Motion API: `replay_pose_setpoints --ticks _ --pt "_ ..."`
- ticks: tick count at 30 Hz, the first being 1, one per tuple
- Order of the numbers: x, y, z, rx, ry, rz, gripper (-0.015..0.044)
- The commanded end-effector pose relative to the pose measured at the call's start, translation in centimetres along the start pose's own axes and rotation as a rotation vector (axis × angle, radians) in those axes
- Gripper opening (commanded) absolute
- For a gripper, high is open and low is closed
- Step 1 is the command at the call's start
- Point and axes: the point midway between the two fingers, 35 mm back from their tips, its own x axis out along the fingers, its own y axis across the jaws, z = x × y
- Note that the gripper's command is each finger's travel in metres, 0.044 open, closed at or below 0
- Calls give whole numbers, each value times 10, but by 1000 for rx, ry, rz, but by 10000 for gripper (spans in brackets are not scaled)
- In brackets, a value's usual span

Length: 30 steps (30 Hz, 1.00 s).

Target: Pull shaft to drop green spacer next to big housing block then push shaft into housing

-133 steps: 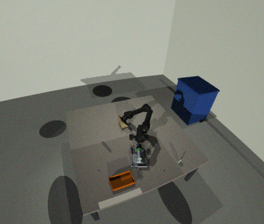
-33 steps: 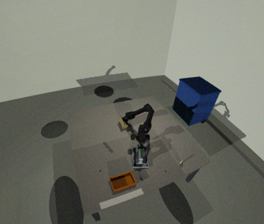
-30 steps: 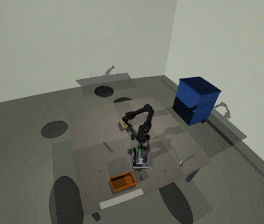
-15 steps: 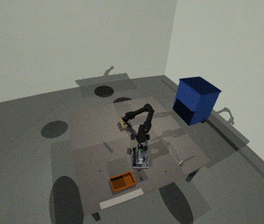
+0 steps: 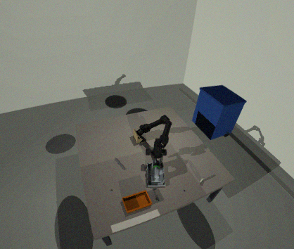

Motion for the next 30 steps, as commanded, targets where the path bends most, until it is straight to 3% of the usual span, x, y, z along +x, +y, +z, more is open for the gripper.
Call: replay_pose_setpoints --ticks 1,30 --pt "0 1 -1 1 0 4 0" --pt "0 1 -4 1 0 4 0"
